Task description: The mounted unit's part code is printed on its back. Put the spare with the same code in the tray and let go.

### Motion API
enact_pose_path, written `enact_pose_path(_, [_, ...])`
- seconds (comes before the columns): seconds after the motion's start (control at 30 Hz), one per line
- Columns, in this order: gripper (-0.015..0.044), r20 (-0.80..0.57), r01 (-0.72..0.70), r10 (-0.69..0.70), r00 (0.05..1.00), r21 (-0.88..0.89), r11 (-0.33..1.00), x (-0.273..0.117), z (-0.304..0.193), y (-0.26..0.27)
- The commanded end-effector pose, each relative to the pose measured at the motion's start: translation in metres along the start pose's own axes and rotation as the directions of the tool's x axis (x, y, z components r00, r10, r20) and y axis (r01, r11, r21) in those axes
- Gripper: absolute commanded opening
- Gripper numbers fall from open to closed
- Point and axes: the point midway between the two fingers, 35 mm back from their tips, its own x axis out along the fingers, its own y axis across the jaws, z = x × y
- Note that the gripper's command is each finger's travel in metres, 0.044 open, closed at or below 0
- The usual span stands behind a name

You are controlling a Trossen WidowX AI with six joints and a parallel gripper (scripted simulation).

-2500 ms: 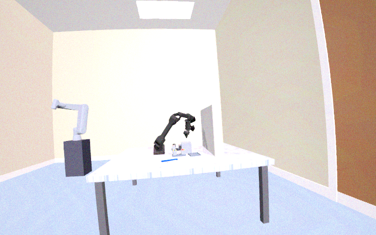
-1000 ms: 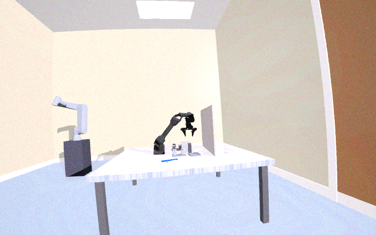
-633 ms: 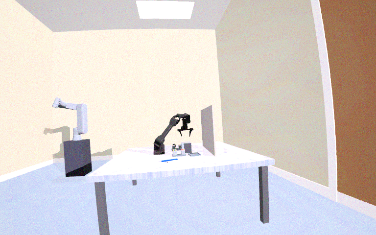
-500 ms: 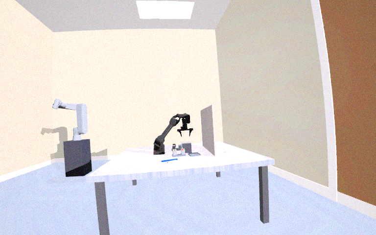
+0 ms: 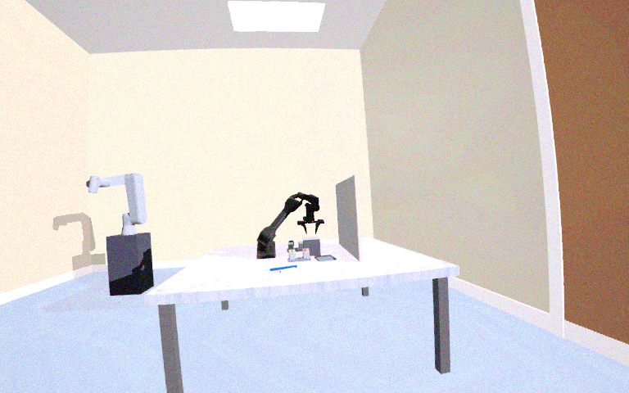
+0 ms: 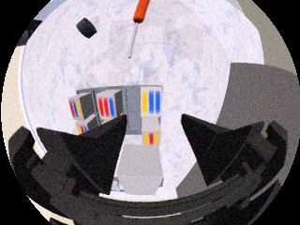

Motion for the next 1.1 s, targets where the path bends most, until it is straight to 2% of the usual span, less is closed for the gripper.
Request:
enact_pose_path(0.0, [0.03, -0.007, 0.002, -0.002, 1.0, -0.007, 1.0, 0.004, 0.0, 0.001])
enact_pose_path(1.07, [0.03, -0.008, 0.003, -0.003, 1.0, -0.006, 1.0, 0.051, 0.001, -0.001])
